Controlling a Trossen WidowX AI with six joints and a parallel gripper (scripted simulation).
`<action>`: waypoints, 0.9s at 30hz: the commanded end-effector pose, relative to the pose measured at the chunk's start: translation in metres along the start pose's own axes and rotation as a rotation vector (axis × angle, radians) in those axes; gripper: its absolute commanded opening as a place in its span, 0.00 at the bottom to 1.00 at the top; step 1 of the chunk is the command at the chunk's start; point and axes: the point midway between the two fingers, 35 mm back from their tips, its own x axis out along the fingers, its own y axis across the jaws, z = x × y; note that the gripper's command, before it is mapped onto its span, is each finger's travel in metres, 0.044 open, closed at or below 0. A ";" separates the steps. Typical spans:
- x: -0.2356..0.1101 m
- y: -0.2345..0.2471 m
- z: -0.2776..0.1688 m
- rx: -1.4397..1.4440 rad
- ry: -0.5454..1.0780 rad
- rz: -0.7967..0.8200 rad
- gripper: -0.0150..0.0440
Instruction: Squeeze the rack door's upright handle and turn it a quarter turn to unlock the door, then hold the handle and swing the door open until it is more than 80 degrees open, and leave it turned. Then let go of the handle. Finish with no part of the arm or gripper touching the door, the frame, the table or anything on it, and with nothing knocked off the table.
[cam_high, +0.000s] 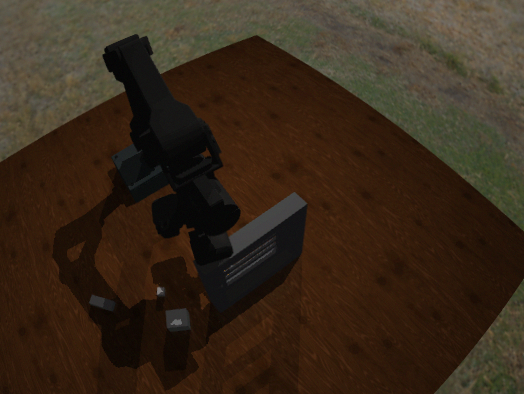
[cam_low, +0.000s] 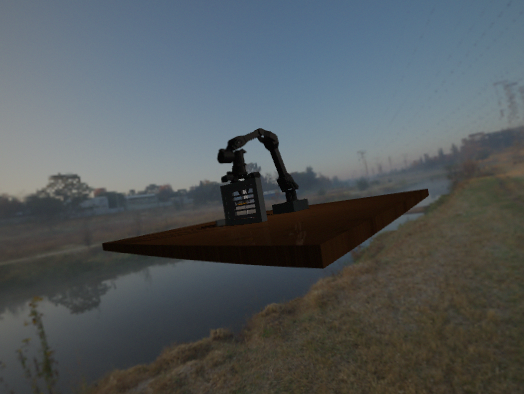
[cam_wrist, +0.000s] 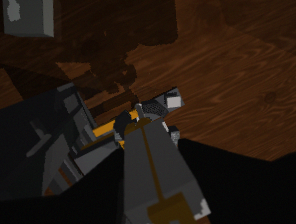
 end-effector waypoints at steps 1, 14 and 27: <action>0.000 0.001 -0.001 0.012 0.006 0.006 0.65; 0.000 0.001 -0.001 -0.408 0.005 0.007 0.75; 0.000 0.002 -0.001 -1.052 0.002 0.009 0.75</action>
